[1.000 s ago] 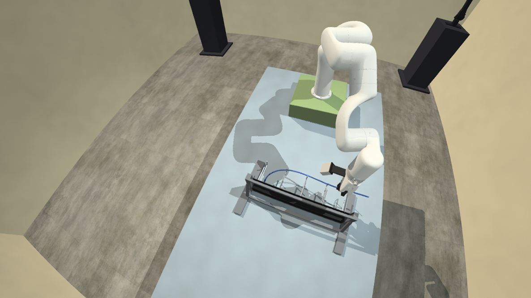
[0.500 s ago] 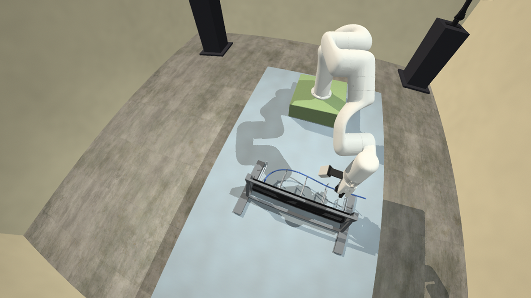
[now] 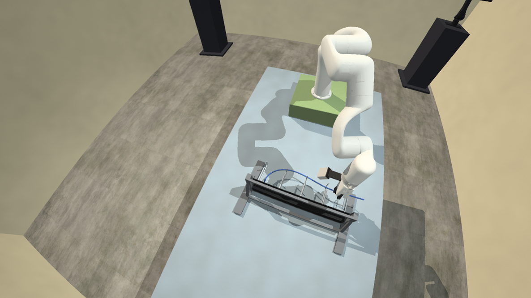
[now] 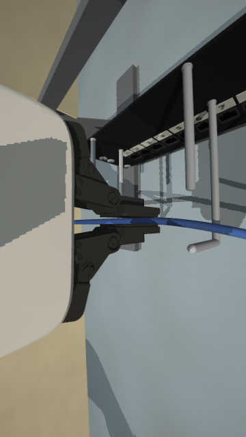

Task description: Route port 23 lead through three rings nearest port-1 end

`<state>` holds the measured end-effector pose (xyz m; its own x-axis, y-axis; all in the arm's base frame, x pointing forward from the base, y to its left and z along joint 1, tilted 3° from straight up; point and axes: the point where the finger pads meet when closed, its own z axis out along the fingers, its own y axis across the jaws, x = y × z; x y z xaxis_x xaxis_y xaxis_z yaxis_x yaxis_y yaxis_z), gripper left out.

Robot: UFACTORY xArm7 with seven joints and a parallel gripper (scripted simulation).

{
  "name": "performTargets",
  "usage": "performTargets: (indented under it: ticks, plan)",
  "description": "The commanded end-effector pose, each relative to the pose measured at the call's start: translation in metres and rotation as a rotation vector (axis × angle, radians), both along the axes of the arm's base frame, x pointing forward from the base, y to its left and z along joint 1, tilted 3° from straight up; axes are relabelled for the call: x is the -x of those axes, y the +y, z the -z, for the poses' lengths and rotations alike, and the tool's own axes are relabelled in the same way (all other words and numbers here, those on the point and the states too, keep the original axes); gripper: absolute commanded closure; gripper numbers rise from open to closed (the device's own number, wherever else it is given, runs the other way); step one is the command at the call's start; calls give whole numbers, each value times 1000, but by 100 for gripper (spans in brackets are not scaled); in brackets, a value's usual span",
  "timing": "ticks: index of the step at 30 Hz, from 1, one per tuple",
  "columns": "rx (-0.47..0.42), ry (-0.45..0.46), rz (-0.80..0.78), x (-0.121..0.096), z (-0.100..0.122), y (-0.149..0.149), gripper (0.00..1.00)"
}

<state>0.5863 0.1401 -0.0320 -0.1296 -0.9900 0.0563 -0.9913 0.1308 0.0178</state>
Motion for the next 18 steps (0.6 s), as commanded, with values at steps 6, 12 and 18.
performTargets:
  ticks: [6, 12, 18]
  plan:
    - [-1, -5, 0, -2, 4, 0, 100]
    - [-1, -5, 0, -2, 5, 0, 100]
    - [-1, -5, 0, -2, 6, 0, 100]
